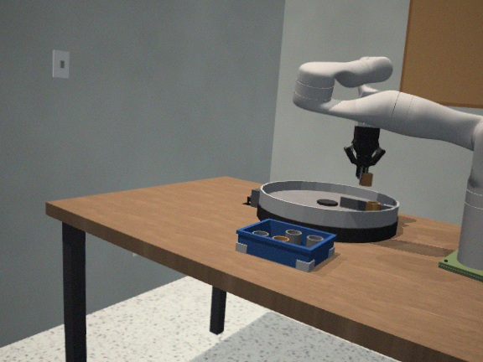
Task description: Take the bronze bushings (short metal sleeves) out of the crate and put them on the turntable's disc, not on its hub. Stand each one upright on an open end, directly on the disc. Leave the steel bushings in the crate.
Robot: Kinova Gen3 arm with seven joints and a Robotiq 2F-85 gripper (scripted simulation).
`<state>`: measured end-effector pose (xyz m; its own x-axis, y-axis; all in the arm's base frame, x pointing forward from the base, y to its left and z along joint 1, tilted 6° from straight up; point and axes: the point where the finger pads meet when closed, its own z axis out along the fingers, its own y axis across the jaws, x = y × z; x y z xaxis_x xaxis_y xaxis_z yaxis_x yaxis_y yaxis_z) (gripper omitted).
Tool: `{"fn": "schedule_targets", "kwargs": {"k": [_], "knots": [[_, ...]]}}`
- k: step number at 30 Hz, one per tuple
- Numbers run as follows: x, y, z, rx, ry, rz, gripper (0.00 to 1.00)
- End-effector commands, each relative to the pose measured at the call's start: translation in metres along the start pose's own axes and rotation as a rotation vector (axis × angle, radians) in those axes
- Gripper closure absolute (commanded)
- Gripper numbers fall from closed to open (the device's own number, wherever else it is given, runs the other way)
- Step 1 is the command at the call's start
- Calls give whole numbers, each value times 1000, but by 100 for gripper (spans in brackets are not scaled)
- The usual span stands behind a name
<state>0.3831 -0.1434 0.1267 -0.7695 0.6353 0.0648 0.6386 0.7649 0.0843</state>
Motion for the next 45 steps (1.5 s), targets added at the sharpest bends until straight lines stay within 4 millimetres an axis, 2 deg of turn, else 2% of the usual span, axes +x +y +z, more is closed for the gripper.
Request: {"fn": "schedule_targets", "kwargs": {"k": [1,8,45], "knots": [[-2,-1,3,1,-4,-6,100],[-1,-1,31,1,-3,-4,100],[-1,-1,32,1,-3,-5,100]]}}
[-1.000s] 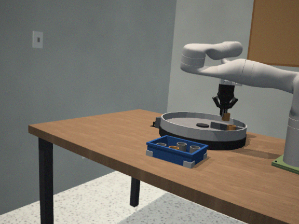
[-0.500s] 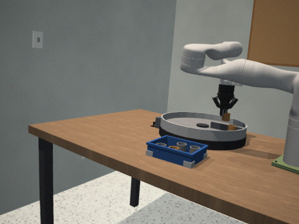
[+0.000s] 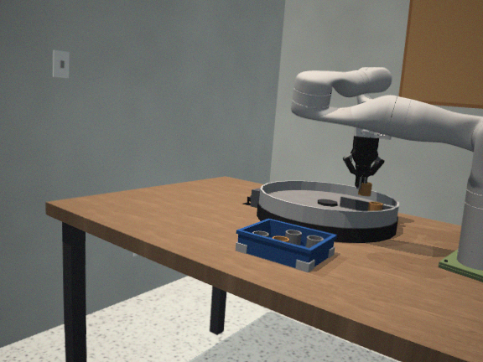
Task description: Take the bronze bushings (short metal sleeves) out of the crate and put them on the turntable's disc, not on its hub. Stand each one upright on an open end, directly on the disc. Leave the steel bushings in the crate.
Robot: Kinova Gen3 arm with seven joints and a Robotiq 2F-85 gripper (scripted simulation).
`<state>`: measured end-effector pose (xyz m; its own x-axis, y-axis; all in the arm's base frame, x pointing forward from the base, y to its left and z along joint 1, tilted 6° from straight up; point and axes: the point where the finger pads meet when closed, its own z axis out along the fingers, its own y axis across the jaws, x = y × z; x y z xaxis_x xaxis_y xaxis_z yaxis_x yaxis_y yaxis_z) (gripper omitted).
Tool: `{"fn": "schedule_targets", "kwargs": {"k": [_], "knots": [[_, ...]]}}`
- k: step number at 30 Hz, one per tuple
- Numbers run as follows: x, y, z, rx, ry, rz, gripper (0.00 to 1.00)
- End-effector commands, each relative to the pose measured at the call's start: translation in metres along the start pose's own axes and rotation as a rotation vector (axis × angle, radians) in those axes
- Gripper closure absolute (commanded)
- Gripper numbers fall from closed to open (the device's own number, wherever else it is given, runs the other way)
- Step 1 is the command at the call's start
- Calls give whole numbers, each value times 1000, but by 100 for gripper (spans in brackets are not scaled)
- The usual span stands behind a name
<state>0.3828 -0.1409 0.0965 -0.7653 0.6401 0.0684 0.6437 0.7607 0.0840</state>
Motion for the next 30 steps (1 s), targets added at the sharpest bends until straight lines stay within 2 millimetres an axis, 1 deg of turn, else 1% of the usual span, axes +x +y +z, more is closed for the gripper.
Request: {"fn": "schedule_targets", "kwargs": {"k": [1,8,20,30], "knots": [[-1,0,2,1,-6,-11,100],[-1,0,5,1,-6,-11,100],[-1,0,25,1,-6,-11,100],[-1,1,32,1,-6,-11,100]]}}
